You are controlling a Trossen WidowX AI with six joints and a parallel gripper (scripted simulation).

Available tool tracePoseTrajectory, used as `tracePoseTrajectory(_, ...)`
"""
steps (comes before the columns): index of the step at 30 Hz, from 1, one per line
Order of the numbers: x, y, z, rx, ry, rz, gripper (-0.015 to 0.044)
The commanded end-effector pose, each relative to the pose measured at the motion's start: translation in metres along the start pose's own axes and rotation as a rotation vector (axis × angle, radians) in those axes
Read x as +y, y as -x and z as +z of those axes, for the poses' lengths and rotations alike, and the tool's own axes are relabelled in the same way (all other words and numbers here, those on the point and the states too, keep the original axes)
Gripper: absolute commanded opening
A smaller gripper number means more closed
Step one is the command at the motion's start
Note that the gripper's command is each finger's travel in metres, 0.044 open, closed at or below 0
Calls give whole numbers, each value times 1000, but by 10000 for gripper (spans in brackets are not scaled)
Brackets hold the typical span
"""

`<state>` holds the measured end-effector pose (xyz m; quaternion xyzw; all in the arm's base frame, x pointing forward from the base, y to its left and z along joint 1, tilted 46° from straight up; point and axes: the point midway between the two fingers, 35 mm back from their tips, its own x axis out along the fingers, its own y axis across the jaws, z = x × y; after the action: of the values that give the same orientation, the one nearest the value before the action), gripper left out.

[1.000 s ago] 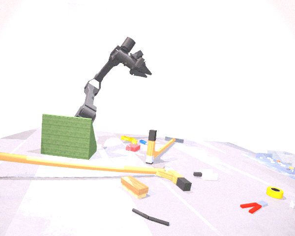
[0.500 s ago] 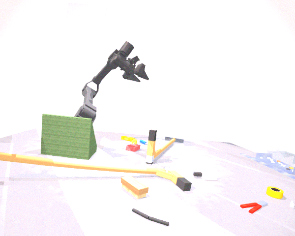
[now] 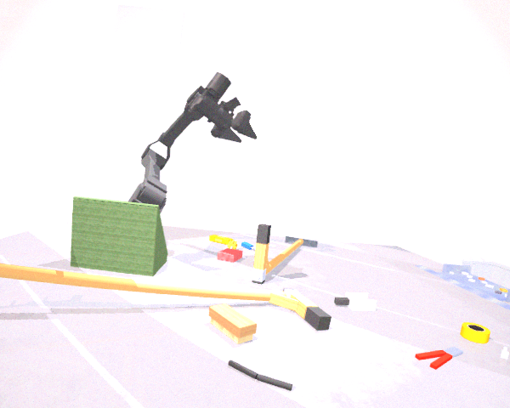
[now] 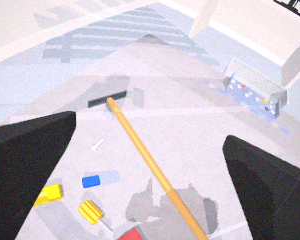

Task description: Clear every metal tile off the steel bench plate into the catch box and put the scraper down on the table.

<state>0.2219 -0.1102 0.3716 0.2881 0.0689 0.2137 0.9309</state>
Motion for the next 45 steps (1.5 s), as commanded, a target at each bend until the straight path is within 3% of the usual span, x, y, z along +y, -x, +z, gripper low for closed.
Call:
tracePoseTrajectory(1, 1, 0, 0, -2, 7, 6, 440)
tracePoseTrajectory(18, -1, 0, 1, 1, -2, -7, 440)
tracePoseTrajectory(45, -100, 37, 39, -66, -391, -572, 440)
